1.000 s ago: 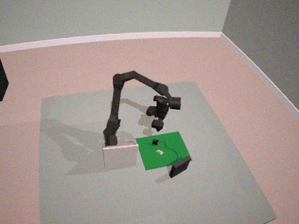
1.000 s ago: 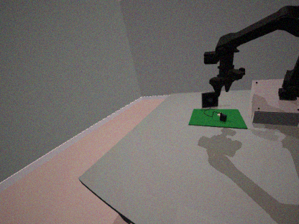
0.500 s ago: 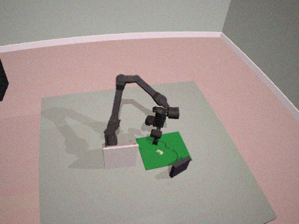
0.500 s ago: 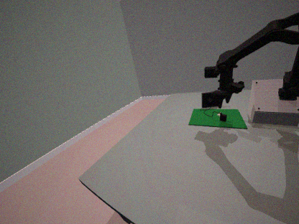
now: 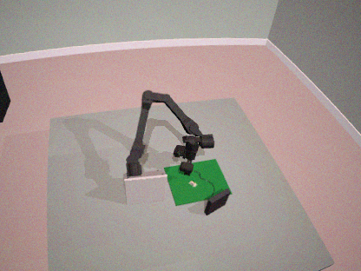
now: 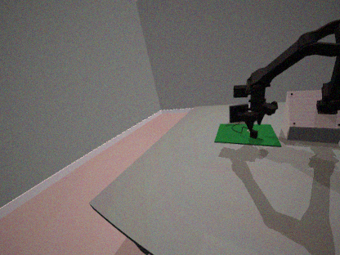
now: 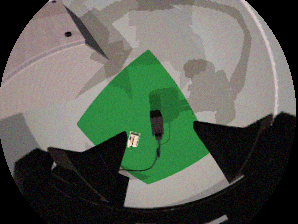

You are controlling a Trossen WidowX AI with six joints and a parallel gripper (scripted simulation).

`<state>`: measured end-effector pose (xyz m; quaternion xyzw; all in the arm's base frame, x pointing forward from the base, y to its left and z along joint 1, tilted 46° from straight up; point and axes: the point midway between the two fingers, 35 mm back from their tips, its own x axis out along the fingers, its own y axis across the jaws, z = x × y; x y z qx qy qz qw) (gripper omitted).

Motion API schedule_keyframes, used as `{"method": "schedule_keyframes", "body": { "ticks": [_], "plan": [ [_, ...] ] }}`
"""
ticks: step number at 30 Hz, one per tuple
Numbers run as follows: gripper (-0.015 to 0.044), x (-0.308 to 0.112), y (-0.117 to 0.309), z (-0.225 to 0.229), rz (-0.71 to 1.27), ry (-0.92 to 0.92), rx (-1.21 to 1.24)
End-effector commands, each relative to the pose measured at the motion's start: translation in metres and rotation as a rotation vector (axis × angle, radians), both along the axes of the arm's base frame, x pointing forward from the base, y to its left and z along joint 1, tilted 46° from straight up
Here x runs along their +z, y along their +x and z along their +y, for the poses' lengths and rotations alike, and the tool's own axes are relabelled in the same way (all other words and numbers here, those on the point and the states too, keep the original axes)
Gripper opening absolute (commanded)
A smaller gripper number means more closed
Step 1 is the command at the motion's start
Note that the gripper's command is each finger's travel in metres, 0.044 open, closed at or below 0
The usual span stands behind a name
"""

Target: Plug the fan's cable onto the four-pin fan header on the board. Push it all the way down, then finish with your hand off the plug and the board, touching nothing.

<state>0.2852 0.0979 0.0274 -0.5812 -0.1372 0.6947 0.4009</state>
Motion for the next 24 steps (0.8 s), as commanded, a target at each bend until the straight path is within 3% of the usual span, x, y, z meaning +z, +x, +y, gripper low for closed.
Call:
{"method": "schedule_keyframes", "body": {
  "ticks": [1, 24],
  "plan": [
    [0.0440, -0.008, -0.003, 0.006, 0.018, 0.003, 0.000],
    [0.0440, -0.033, -0.005, 0.033, 0.018, 0.007, 0.000]
  ]
}}
